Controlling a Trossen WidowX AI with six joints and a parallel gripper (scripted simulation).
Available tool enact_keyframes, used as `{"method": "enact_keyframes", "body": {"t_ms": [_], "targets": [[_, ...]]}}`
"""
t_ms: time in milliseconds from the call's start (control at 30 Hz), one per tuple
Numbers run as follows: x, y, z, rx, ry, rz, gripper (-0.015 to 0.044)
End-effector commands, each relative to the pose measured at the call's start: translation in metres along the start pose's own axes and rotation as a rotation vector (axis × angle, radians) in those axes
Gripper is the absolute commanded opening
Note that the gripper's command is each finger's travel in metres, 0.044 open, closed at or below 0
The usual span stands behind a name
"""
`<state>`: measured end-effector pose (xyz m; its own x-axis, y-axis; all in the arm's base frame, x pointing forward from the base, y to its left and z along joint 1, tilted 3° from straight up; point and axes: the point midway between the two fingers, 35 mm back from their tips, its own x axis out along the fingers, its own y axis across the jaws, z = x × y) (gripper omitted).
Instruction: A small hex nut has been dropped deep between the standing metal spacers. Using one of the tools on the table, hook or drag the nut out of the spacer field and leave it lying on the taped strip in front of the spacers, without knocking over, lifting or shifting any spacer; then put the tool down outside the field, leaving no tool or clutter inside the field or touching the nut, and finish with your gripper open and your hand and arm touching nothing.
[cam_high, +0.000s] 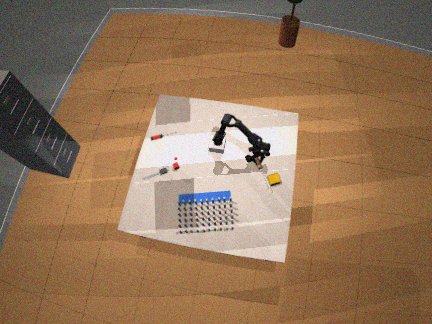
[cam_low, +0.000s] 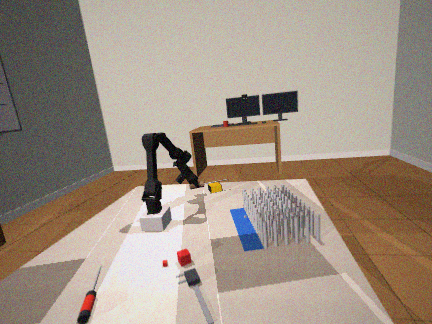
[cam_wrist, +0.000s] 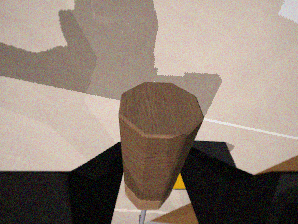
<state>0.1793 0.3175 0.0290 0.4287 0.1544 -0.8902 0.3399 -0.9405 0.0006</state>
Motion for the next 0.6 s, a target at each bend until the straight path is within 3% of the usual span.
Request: {"method": "enact_keyframes", "body": {"t_ms": [0, 567], "targets": [[0.004, 0.001, 0.001, 0.002, 0.009, 0.002, 0.0000], [0.020, 0.002, 0.011, 0.002, 0.009, 0.003, 0.0000]]}}
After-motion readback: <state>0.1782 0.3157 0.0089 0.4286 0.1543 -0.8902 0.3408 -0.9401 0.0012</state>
